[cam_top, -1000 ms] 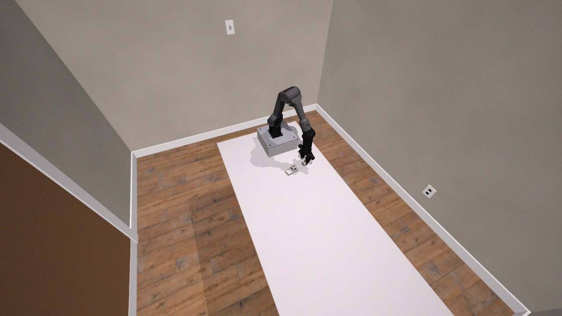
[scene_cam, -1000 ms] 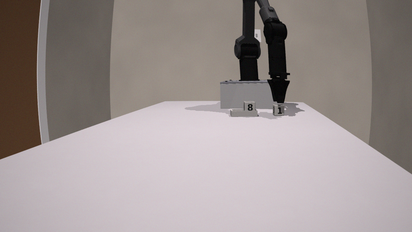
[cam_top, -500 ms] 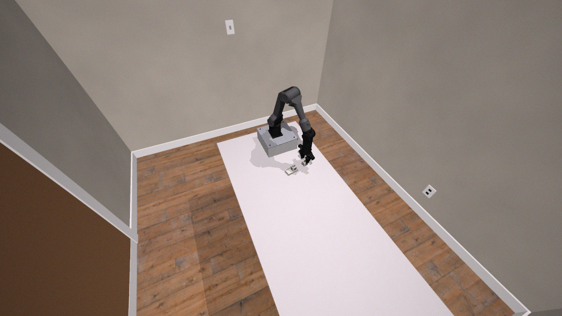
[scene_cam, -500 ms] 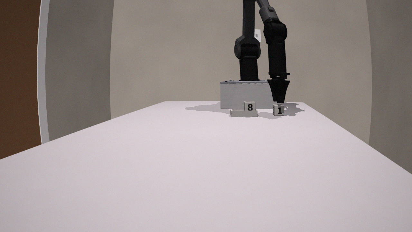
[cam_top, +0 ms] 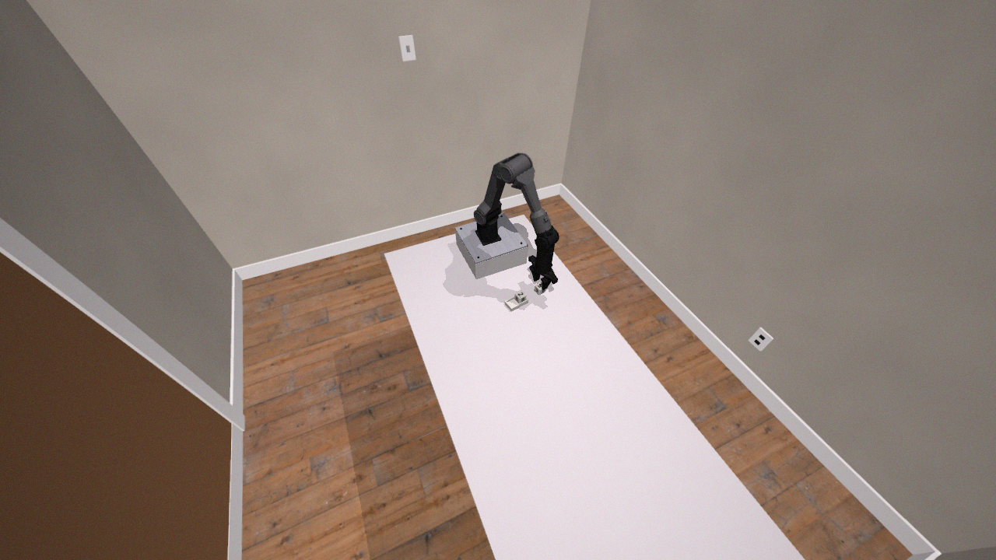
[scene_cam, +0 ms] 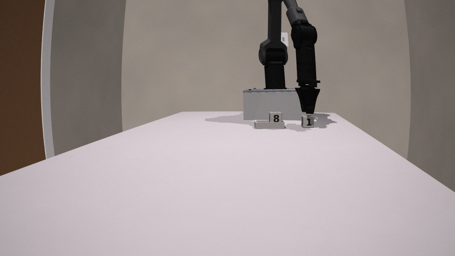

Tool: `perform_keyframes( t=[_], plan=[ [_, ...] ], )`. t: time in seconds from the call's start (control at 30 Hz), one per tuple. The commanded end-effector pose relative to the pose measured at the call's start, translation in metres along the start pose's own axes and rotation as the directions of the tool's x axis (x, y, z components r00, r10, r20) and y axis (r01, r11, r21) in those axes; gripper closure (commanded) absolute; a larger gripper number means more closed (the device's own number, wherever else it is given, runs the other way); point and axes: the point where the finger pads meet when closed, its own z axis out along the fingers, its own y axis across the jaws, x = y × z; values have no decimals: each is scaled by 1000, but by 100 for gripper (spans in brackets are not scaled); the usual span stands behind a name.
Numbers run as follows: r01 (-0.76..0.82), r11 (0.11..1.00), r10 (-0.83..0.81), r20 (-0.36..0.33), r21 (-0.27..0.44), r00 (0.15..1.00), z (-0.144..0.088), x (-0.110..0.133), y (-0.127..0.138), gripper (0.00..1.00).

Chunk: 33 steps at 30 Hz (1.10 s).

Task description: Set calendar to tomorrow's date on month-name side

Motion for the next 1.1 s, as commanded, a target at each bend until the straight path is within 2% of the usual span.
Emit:
perform_keyframes(
  t=[0.0,0.67,1.07],
  plan=[
    [1,1000,-1,-1,-2,1000,2,1,1,36],
    [0,1000,0,-2,-3,1000,28,1,1,36],
    [0,1000,0,-1,-1,1000,30,1,1,36]
  ],
)
